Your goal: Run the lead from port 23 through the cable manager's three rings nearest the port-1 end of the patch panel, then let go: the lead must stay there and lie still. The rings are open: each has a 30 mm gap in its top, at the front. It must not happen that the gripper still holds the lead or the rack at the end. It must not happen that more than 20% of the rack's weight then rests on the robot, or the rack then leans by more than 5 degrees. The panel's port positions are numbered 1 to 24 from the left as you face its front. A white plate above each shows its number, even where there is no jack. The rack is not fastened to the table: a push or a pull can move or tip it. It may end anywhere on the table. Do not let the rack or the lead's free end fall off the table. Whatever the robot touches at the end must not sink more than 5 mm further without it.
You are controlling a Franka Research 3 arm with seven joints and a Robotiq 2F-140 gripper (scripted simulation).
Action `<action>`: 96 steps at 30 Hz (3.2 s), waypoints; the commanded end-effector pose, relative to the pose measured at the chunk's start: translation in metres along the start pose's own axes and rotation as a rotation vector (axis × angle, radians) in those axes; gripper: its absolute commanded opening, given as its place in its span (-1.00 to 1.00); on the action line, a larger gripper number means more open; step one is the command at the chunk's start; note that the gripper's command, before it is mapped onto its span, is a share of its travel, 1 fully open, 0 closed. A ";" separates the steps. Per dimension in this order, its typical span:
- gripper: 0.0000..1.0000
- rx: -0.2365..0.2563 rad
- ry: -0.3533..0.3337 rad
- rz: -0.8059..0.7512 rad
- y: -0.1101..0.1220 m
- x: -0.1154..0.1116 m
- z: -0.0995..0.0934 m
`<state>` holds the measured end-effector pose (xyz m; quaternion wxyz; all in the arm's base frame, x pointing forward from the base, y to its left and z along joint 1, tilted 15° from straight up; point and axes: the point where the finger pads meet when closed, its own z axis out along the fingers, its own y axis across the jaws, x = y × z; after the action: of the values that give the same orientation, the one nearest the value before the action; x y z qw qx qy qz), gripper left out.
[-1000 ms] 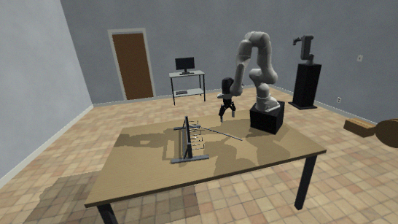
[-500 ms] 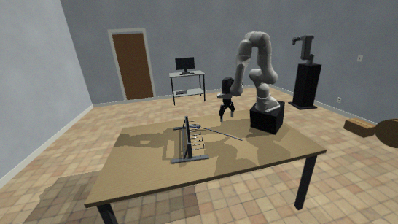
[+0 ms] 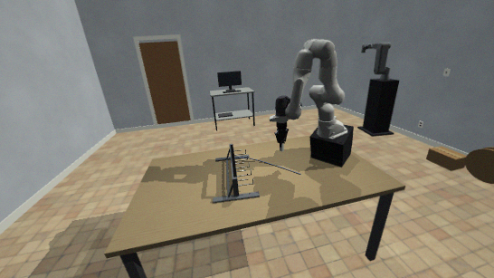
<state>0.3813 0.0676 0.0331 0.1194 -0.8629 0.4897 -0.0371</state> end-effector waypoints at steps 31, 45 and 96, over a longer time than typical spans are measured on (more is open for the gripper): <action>-0.60 0.002 0.001 -0.287 0.002 -0.012 -0.001; -0.60 0.002 0.001 -0.287 0.002 -0.012 -0.001; -0.60 0.003 0.001 -0.287 0.002 -0.012 0.061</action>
<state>0.3863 0.0845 -0.0152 0.1122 -0.8927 0.4339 -0.0478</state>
